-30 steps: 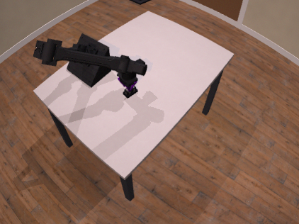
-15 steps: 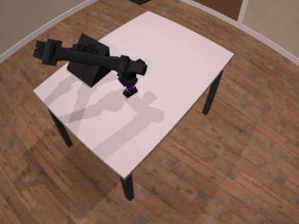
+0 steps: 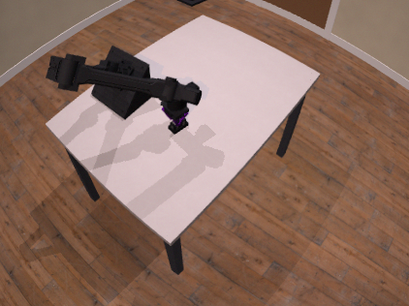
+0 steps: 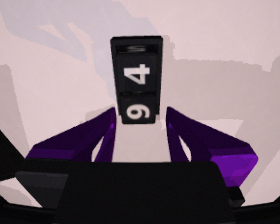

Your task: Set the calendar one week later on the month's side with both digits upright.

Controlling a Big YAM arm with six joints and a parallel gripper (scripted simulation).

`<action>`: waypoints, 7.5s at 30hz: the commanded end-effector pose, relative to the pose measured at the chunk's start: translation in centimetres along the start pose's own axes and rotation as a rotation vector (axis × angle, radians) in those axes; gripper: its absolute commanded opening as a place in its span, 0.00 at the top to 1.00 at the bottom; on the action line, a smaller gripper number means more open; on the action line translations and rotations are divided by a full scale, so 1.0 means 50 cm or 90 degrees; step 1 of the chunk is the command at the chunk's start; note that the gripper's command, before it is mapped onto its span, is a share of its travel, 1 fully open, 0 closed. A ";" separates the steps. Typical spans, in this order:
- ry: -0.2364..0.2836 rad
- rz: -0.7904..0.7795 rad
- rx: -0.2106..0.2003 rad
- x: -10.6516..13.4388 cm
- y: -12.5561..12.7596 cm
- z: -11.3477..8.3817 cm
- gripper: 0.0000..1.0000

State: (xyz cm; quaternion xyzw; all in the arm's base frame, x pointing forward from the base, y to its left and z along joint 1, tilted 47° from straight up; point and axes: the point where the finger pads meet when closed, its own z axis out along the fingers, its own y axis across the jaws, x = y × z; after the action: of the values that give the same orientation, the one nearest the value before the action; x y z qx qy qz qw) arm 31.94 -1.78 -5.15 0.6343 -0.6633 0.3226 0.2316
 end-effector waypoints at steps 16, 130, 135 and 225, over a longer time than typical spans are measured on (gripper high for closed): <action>0.002 -0.010 -0.006 0.000 0.009 0.053 0.56; -0.009 0.001 0.020 -0.009 -0.021 0.003 0.75; -0.010 0.004 0.023 -0.010 -0.028 -0.002 0.75; 0.002 0.054 0.001 0.167 0.009 -0.144 0.75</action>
State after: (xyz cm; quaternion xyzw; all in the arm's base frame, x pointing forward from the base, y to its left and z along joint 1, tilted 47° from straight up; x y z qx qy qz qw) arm 30.45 -3.11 6.12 0.5834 -0.7076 0.3400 0.2082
